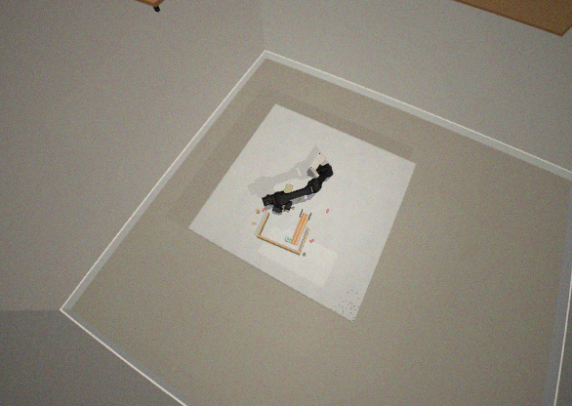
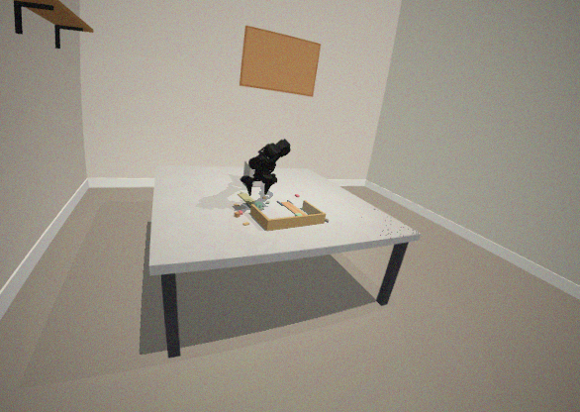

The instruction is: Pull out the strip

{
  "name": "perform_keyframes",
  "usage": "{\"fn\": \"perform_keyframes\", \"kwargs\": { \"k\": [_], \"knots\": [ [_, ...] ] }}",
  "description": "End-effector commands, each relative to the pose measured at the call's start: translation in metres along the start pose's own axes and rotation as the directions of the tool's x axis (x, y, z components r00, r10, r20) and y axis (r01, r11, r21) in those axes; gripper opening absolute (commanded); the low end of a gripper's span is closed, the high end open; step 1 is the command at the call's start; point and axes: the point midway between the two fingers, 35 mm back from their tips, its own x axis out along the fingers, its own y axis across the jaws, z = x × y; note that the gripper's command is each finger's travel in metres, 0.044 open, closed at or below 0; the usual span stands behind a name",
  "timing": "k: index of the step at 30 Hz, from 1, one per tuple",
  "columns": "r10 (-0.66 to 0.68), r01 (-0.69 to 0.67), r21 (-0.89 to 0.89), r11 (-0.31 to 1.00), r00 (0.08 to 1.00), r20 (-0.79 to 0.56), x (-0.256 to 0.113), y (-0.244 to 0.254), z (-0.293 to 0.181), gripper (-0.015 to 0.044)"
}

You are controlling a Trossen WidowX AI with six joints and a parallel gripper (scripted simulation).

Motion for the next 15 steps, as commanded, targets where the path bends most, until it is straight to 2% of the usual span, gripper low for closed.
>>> {"fn": "perform_keyframes", "kwargs": {
  "k": [1, 2, 9, 15],
  "knots": [
    [0.012, -0.012, 0.006, 1.0, 1.0, -0.006, 0.008, 0.001, 0.012, 0.044],
    [0.012, -0.012, 0.006, 1.0, 1.0, -0.006, 0.009, 0.001, 0.012, 0.044],
    [0.012, -0.011, 0.006, 1.0, 1.0, -0.006, 0.017, 0.001, 0.013, 0.0256],
    [0.012, -0.012, 0.006, 1.0, 1.0, -0.006, 0.027, 0.001, 0.013, 0.025]
  ]
}}
